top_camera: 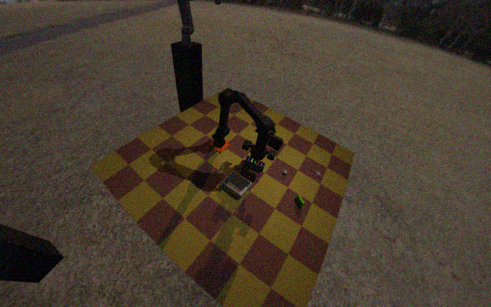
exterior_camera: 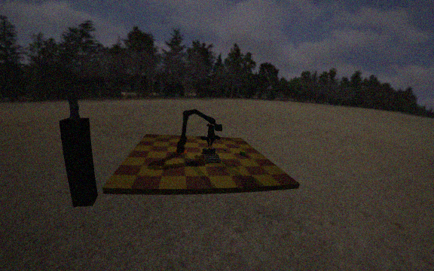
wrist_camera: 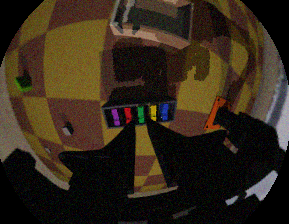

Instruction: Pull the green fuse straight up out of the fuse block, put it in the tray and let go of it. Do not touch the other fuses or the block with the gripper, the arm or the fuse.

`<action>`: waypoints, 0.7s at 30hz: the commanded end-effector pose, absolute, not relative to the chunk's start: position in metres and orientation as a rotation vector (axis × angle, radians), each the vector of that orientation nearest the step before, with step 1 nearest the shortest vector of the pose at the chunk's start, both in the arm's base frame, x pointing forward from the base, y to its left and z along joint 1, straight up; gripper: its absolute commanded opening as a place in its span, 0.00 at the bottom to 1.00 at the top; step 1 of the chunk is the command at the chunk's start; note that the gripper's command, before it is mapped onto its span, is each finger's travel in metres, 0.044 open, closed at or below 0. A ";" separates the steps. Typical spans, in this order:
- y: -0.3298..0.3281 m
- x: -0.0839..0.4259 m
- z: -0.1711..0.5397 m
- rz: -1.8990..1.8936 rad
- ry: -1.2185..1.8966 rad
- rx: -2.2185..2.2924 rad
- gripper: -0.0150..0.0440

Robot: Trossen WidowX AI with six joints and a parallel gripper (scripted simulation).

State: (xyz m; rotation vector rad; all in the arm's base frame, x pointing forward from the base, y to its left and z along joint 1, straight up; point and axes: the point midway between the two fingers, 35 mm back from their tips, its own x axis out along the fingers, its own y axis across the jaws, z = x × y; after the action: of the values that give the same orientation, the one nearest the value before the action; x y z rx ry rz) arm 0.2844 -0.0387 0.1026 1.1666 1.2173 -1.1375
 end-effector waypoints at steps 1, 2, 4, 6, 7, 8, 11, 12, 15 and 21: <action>-0.038 0.283 0.097 -1.141 1.222 1.170 0.38; -0.038 0.283 0.096 -1.141 1.222 1.170 0.38; -0.038 0.283 0.094 -1.141 1.222 1.170 0.38; -0.037 0.283 0.092 -1.141 1.222 1.170 0.38; -0.037 0.283 0.091 -1.141 1.222 1.170 0.38; -0.037 0.283 0.090 -1.141 1.222 1.170 0.38; -0.037 0.282 0.087 -1.141 1.222 1.170 0.38; -0.037 0.282 0.086 -1.141 1.222 1.170 0.38; -0.036 0.282 0.084 -1.142 1.222 1.170 0.38; -0.036 0.281 0.080 -1.142 1.222 1.170 0.38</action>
State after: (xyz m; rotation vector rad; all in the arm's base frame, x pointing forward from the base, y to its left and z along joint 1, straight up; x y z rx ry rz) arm 0.2826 -0.0367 0.0828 1.1662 1.2188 -1.1383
